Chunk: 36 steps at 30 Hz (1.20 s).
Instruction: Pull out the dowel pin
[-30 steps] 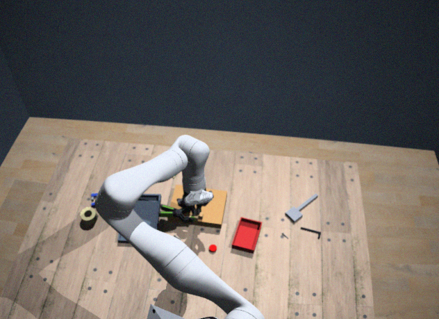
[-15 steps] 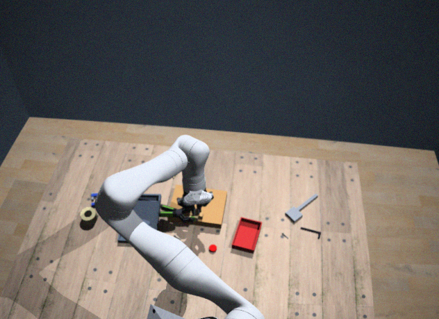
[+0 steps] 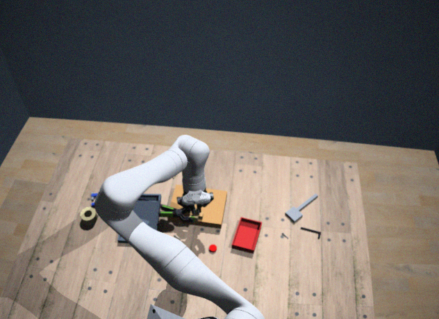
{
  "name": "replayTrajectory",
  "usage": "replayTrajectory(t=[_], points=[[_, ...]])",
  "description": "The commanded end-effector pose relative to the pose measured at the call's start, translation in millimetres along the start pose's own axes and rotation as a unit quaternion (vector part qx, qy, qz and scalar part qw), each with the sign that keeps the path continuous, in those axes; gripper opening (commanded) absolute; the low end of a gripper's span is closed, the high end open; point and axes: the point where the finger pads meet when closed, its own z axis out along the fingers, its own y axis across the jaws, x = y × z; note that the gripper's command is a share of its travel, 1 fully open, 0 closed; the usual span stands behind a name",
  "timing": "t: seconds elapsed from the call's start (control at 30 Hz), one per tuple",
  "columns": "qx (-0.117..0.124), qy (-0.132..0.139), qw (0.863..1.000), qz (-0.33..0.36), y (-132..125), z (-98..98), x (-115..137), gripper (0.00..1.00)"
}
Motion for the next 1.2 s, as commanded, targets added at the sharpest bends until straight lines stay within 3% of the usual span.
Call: replayTrajectory(t=[0.0,1.17], points=[[0.0,-0.002,1.0,0.006,0.0,-1.9,-0.9,0.1],[0.0,-0.002,0.996,0.085,0.0,-2.0,-0.9,0.1]])
